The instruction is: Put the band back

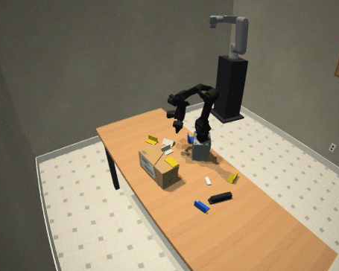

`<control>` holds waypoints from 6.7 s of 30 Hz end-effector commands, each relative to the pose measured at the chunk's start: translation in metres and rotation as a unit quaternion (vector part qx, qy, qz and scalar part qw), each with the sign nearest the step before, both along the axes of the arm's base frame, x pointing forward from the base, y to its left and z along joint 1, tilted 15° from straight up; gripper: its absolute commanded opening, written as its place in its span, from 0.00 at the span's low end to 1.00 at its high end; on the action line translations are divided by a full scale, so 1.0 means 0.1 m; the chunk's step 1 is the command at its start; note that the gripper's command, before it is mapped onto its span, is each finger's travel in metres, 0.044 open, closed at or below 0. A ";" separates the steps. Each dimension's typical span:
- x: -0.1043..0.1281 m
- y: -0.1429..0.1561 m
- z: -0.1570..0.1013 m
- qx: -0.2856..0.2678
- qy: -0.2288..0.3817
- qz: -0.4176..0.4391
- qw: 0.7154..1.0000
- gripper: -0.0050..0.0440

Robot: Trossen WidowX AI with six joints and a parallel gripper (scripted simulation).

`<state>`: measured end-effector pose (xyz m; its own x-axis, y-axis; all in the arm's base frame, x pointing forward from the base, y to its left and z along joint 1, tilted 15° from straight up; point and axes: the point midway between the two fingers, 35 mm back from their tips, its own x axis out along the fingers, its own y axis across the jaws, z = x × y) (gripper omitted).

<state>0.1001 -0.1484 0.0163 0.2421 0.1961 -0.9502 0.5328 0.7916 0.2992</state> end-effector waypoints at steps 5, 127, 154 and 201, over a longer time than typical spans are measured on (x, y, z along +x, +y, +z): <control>0.00 0.00 0.00 0.000 0.000 0.000 1.000 0.92; 1.70 1.36 0.34 -0.108 -0.089 0.626 0.767 0.10; 1.55 1.32 0.33 -0.108 -0.089 0.626 0.767 0.10; 1.26 1.35 0.30 -0.108 -0.087 0.626 0.767 0.10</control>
